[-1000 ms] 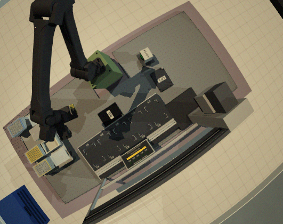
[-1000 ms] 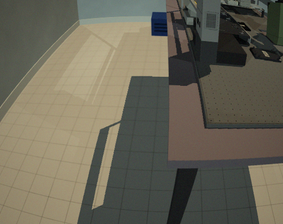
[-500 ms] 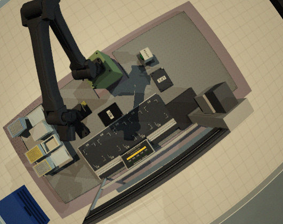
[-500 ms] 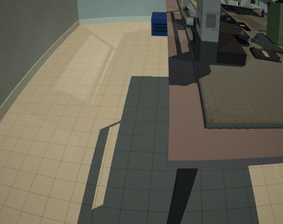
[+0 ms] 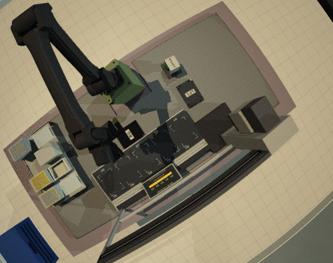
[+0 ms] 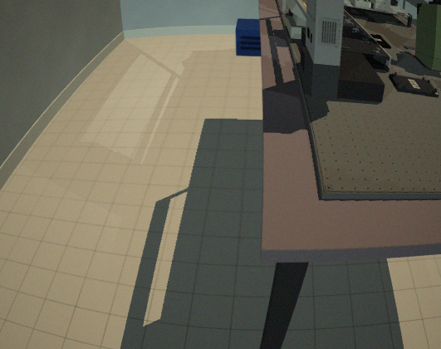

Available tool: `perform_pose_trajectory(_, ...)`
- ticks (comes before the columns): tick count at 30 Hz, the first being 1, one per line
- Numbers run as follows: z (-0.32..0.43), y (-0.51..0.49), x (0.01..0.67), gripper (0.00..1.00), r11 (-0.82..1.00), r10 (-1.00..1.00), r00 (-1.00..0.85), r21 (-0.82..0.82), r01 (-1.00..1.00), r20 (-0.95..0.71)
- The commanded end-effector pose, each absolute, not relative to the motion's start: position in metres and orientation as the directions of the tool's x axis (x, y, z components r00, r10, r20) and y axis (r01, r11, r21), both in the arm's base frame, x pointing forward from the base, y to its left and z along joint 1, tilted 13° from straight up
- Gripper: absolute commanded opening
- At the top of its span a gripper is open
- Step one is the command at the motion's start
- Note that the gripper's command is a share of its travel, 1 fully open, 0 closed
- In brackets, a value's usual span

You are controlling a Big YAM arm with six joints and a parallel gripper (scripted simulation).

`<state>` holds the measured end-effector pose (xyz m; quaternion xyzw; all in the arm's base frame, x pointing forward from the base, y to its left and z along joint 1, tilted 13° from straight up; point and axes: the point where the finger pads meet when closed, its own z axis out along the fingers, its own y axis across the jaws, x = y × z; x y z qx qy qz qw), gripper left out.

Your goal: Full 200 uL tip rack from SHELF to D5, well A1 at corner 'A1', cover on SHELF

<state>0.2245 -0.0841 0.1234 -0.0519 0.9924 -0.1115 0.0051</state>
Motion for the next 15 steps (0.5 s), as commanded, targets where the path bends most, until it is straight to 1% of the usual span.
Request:
perform_pose_trajectory(1,0.145,-0.079,0.255,1.00,0.971,-0.054,-0.995,-0.238,-0.033,-0.083)
perform_pose_trajectory(9,0.138,-0.046,0.272,1.00,0.973,-0.054,-0.995,-0.229,-0.033,-0.085)
perform_pose_trajectory(11,0.126,-0.045,0.260,1.00,0.973,-0.054,-0.997,-0.226,-0.041,-0.052)
perform_pose_trajectory(12,0.112,-0.052,0.250,1.00,0.975,-0.010,-0.999,-0.224,-0.003,-0.033)
perform_pose_trajectory(15,0.110,-0.053,0.250,1.00,0.973,0.048,-0.997,-0.222,0.059,-0.053)
